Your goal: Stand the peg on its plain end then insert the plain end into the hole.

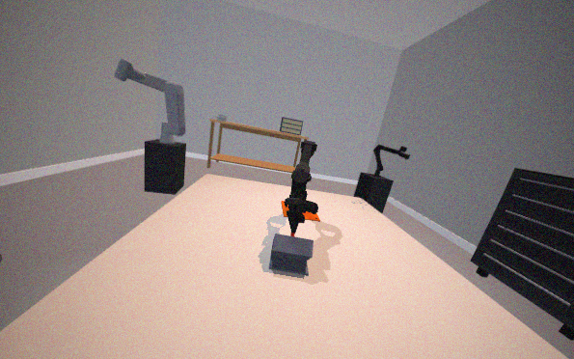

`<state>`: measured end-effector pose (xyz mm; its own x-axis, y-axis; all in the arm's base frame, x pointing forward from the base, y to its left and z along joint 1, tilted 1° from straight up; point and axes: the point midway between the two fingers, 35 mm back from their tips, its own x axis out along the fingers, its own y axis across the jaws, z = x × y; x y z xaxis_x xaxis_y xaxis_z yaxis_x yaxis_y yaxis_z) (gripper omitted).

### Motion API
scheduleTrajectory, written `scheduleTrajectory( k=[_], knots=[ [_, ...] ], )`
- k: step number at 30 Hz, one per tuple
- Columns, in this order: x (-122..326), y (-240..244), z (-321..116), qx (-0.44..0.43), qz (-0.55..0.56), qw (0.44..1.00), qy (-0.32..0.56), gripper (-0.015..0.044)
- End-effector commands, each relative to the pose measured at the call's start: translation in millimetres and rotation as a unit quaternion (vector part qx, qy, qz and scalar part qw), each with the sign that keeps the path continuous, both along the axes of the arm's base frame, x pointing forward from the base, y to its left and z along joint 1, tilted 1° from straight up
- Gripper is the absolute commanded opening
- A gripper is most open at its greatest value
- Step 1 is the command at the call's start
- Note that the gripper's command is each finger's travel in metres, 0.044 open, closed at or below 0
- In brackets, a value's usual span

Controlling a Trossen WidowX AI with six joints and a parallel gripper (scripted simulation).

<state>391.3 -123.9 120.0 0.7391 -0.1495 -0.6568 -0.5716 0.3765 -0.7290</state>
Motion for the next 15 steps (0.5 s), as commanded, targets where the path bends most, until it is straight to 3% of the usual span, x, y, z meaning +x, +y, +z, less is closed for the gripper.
scheduleTrajectory(
  k=[1, 15],
  knots=[
    [3.1, -1.3, -0.8, 0.0, -0.002, 1.0, -0.001, 0.0],
    [8.8, -2.7, -5.3, 0.0, -0.002, 1.0, -0.001, 0.0]
  ],
)
